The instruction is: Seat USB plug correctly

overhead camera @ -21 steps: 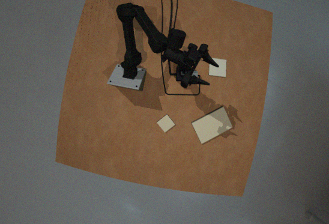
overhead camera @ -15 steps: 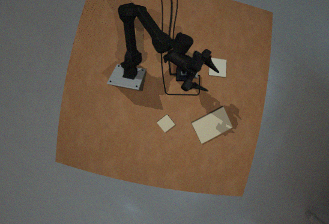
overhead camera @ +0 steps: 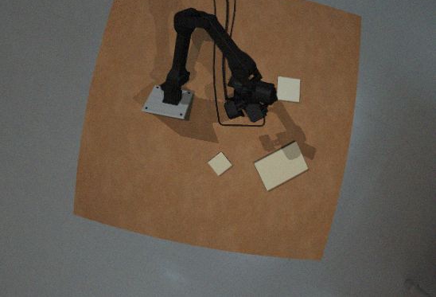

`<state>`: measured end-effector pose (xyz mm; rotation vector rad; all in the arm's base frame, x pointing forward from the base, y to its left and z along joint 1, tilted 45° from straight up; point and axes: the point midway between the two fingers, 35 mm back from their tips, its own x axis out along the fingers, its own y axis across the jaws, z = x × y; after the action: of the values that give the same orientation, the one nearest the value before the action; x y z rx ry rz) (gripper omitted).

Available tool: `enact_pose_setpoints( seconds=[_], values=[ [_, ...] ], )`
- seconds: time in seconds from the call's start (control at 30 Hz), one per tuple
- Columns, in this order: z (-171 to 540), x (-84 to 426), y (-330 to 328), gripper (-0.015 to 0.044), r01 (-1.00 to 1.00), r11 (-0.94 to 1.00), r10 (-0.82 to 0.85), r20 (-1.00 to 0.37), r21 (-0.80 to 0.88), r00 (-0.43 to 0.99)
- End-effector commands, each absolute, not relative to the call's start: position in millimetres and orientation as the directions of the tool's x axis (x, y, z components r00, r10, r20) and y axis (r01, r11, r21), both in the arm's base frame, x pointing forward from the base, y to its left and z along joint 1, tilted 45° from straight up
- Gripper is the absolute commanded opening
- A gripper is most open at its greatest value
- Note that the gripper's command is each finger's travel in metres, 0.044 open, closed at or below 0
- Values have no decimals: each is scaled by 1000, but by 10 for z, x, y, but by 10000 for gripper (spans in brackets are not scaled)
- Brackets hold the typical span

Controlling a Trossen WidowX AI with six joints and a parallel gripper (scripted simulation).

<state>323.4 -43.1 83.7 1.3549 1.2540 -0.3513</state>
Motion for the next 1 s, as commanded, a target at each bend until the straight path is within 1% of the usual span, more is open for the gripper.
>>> enact_pose_setpoints(
  seconds=[0.0, 0.97],
  values=[
    [933, 2829, 181, 440, 983, 135, 701, -713, 123, -7],
    [851, 2859, 322, 440, 984, 134, 704, -710, 115, -12]
  ],
)
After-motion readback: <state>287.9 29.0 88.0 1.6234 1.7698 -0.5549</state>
